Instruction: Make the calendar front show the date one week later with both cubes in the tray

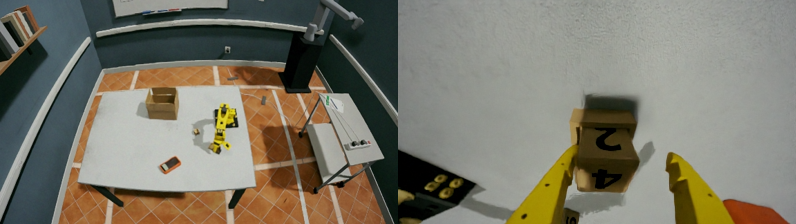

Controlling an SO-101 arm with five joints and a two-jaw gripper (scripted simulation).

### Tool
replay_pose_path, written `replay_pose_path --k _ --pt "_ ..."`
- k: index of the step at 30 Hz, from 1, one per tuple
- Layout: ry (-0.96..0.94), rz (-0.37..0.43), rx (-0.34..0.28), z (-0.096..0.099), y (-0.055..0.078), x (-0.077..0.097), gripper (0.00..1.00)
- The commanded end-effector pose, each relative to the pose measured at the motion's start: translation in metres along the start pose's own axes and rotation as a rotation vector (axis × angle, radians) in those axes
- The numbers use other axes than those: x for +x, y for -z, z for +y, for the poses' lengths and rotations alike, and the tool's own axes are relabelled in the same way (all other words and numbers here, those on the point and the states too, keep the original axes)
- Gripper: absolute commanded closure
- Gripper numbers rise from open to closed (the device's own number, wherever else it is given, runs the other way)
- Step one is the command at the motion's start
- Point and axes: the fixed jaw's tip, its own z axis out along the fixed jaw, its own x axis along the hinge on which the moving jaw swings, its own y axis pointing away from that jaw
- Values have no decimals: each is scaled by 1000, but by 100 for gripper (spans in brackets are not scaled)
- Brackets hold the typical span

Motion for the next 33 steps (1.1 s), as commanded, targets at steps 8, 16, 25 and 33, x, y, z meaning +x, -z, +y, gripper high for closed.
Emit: replay_pose_path --k 8,16,25,33 --pt "3 6 -23 4 -2 -1 64" --pt "3 6 -23 1 21 -2 64" --pt "3 6 -23 2 45 -2 64" --pt "3 6 -23 3 55 -1 64"
